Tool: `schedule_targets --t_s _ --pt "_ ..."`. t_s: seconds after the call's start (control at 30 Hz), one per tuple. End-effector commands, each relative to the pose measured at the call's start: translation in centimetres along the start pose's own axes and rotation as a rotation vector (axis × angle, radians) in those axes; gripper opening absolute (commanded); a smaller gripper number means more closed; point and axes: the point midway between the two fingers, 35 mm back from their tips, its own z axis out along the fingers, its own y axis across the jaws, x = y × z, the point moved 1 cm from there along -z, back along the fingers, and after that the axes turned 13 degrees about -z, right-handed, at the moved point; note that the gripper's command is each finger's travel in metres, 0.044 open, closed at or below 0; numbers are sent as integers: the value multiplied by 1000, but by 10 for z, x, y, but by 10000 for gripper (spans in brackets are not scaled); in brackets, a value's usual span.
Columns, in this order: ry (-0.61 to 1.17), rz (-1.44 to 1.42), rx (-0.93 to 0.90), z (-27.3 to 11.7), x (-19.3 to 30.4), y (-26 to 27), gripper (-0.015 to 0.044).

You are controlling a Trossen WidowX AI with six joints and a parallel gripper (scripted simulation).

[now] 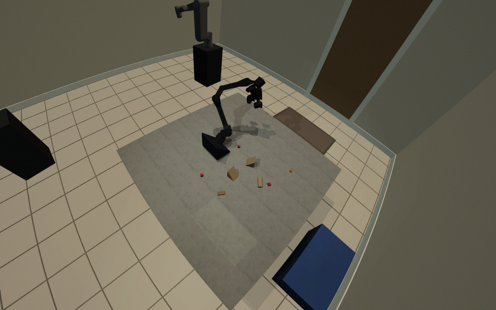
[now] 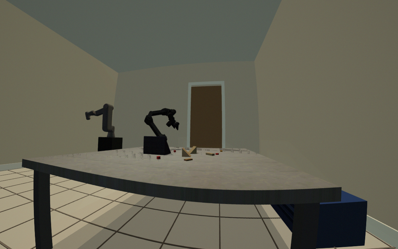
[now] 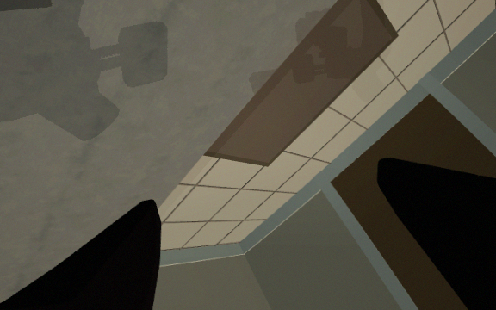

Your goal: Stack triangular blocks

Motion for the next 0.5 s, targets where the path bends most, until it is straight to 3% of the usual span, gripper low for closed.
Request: schedule_targets --t_s 0.0,0.13,0.47 --pt "-2 6 -4 1 0 1 426" --pt "-36 156 -98 24 6 29 440" --pt "-67 790 -471 78 13 173 440"
